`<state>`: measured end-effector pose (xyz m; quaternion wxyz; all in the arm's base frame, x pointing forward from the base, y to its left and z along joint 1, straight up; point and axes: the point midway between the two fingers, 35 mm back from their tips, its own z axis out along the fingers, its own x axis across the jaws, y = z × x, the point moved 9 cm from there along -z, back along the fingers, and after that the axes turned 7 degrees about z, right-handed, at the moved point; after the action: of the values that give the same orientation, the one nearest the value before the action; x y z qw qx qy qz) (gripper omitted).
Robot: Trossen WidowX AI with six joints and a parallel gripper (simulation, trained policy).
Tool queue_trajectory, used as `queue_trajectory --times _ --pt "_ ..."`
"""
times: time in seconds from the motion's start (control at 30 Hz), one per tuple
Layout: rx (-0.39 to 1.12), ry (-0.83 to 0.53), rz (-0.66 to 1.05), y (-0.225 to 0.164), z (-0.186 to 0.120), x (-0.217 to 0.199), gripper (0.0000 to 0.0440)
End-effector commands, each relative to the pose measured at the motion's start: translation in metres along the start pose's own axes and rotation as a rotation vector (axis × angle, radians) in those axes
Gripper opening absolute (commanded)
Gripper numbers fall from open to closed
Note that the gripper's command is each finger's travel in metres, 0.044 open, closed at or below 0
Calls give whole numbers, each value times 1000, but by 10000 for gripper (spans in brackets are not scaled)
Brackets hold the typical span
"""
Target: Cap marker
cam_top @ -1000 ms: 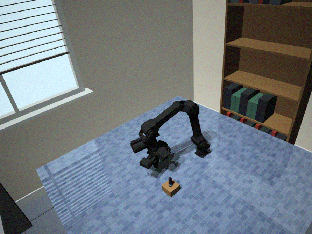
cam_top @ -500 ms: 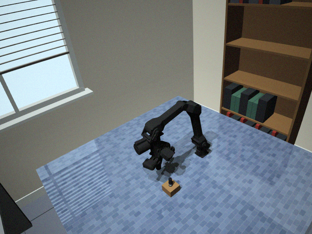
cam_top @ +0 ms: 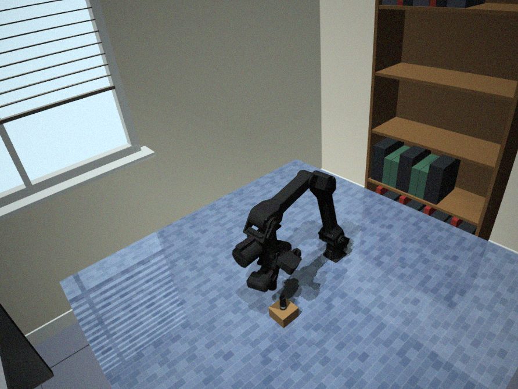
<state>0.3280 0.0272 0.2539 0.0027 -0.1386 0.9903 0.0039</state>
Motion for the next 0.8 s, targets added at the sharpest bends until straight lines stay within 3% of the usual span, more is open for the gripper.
queue_trajectory --times 0.0,0.37,0.77 --pt "-6 2 -17 16 -4 -7 0" --pt "-7 17 -53 44 -9 -14 0" --pt "-8 60 -63 43 7 -18 0"
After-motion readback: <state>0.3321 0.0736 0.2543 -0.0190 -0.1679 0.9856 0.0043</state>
